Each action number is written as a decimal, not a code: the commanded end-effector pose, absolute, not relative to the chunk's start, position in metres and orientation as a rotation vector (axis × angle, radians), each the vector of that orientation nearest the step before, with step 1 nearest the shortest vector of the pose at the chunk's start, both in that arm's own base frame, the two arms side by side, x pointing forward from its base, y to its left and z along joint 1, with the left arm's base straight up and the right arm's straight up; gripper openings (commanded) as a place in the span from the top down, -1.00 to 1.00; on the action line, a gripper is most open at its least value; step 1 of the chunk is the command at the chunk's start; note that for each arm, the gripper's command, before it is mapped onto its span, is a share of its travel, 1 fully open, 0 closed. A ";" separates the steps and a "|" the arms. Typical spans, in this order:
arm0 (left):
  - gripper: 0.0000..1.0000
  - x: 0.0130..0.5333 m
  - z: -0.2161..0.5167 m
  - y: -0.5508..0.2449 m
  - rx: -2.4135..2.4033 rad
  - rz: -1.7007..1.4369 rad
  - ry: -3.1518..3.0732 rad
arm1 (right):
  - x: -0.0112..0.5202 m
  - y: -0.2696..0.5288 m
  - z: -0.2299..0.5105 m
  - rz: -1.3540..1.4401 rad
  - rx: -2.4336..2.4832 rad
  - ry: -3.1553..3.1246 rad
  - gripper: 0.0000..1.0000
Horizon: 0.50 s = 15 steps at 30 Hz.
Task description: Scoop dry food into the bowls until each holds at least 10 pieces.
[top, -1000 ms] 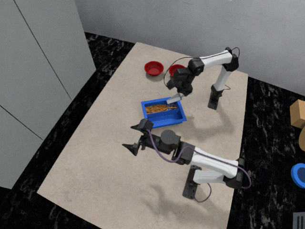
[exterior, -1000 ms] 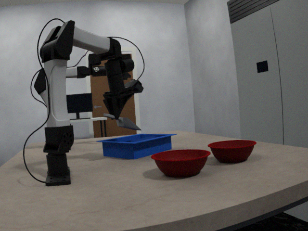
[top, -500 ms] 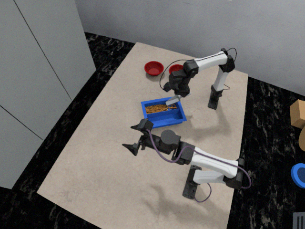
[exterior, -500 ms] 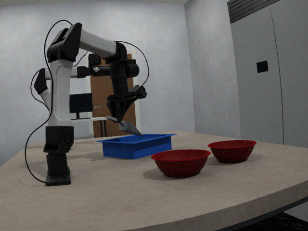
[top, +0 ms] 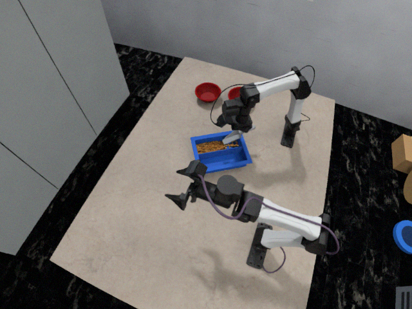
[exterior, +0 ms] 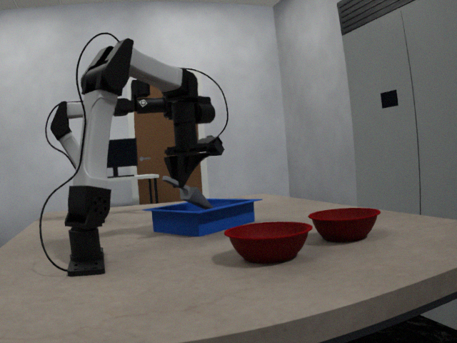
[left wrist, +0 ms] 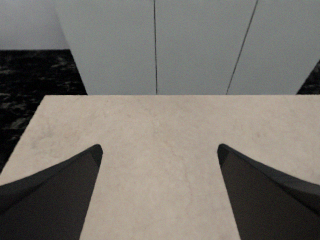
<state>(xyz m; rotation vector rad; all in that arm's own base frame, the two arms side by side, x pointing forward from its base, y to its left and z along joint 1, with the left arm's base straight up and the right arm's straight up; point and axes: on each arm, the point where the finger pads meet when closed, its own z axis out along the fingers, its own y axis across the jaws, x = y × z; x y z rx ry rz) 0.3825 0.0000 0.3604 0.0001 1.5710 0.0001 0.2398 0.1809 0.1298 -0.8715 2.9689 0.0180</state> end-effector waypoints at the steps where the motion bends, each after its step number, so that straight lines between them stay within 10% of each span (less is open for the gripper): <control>1: -1.00 0.380 0.380 0.000 -0.001 -0.001 1.520 | 0.246 0.182 0.129 0.017 -0.884 2.992 1.00; 15: -1.00 0.380 0.380 0.000 -0.001 -0.001 1.520 | 0.249 0.187 0.134 0.020 -0.876 2.986 1.00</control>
